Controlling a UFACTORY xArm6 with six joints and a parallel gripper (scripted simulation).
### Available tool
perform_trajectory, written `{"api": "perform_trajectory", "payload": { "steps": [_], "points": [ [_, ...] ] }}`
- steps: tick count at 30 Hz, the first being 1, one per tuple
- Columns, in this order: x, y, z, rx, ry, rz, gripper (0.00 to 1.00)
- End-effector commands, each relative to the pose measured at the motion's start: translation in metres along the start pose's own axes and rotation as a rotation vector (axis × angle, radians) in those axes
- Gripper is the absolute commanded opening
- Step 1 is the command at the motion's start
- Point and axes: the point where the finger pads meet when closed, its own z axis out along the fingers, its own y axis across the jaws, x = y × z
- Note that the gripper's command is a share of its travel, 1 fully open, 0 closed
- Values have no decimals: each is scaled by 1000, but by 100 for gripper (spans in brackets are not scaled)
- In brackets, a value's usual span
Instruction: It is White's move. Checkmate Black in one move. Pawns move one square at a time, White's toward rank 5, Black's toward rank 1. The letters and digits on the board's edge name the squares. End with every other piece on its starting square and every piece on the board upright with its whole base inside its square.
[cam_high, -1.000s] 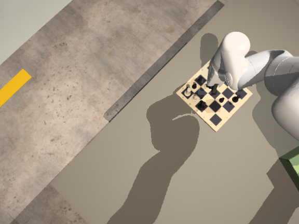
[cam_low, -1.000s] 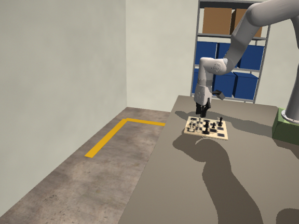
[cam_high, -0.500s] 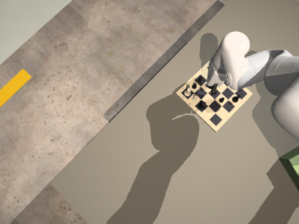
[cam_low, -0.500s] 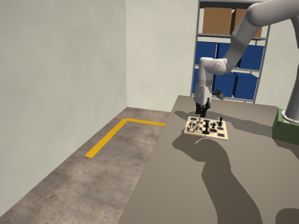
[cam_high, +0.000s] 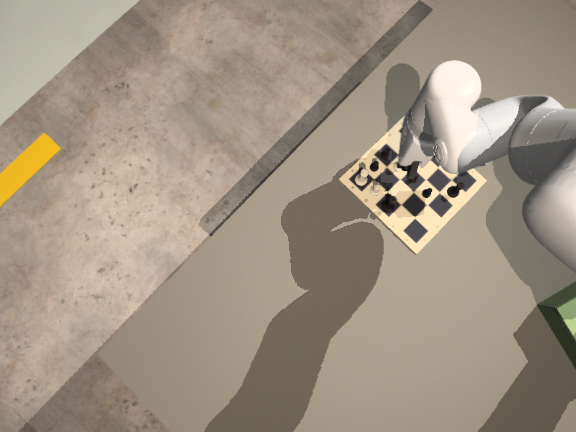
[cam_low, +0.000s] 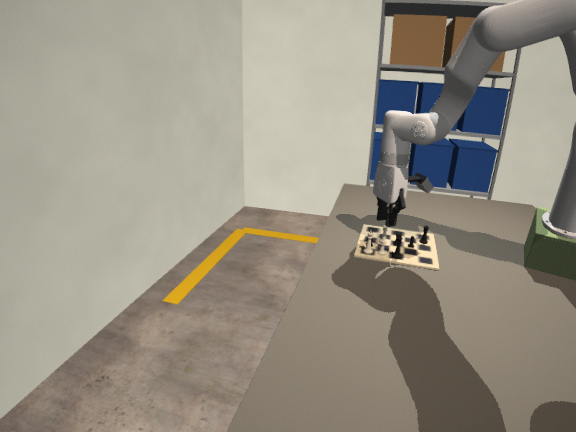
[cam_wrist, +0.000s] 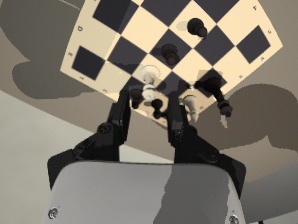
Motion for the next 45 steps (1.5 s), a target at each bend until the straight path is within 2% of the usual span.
{"api": "perform_trajectory", "payload": {
  "steps": [1, 22, 35, 45],
  "points": [
    [-1, -1, -1, 2, -3, 0, 42],
    [-1, -1, 5, 2, -3, 0, 42],
    [-1, -1, 33, 2, -3, 0, 42],
    [-1, -1, 38, 2, -3, 0, 42]
  ]
}}
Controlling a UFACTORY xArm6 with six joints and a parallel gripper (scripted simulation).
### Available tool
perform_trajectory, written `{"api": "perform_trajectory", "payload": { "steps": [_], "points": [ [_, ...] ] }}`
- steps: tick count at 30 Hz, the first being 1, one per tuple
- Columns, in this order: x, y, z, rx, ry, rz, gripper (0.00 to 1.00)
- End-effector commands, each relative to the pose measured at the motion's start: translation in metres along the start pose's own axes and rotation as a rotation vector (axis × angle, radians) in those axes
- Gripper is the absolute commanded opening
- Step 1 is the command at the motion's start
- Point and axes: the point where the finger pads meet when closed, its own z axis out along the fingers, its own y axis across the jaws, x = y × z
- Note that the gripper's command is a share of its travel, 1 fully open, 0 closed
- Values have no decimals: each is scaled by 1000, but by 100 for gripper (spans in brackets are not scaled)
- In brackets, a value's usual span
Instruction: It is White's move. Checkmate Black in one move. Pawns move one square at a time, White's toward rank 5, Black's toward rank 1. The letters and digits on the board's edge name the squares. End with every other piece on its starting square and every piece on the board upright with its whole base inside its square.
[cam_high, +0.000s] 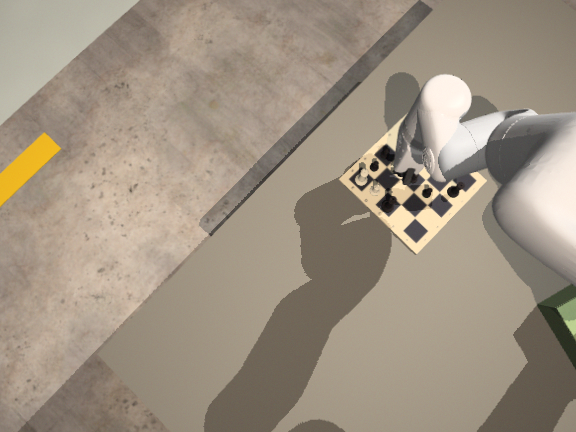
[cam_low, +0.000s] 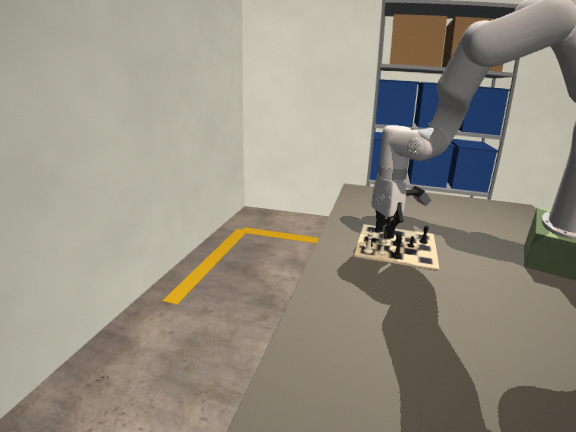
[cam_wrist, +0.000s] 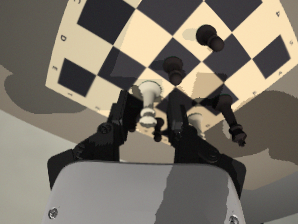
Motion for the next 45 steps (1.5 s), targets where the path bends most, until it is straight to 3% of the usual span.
{"api": "perform_trajectory", "payload": {
  "steps": [1, 34, 35, 45],
  "points": [
    [-1, -1, 0, 2, -3, 0, 42],
    [-1, -1, 0, 2, -3, 0, 42],
    [-1, -1, 0, 2, -3, 0, 0],
    [-1, -1, 0, 2, -3, 0, 0]
  ]
}}
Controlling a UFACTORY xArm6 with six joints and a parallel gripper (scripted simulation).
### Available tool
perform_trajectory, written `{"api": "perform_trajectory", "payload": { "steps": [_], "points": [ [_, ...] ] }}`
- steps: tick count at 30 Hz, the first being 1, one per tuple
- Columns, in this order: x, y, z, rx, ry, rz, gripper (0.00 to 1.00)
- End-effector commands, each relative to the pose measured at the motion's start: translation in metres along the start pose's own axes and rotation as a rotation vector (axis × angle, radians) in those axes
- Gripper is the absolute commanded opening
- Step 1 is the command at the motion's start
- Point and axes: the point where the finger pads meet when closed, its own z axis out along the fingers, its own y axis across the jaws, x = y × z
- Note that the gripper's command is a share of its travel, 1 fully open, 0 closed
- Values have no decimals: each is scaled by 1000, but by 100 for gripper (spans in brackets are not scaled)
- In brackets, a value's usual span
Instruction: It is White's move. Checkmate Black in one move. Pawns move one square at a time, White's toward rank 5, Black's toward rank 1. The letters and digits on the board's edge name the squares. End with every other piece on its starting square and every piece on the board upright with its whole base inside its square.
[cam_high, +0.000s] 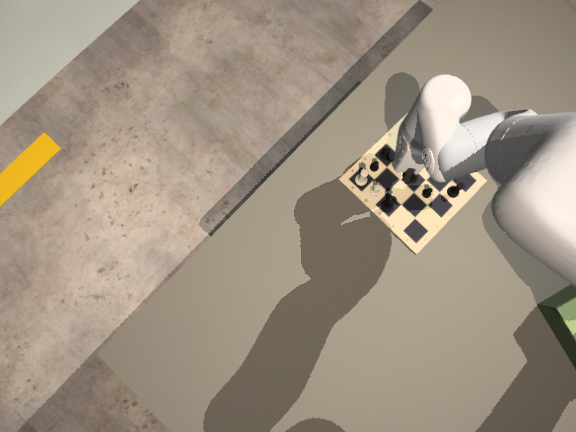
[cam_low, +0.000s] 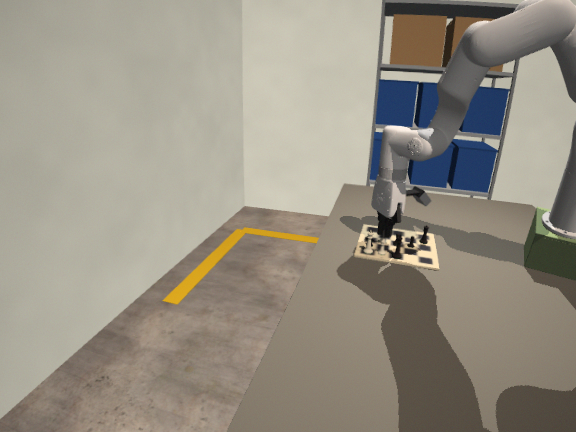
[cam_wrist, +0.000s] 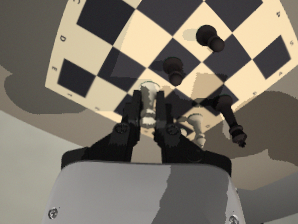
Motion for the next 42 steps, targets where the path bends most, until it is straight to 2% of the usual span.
{"api": "perform_trajectory", "payload": {
  "steps": [1, 27, 32, 34, 42],
  "points": [
    [-1, -1, -1, 2, -3, 0, 0],
    [-1, -1, -5, 2, -3, 0, 0],
    [-1, -1, -27, 2, -3, 0, 0],
    [-1, -1, -27, 2, -3, 0, 0],
    [-1, -1, -85, 2, -3, 0, 0]
  ]
}}
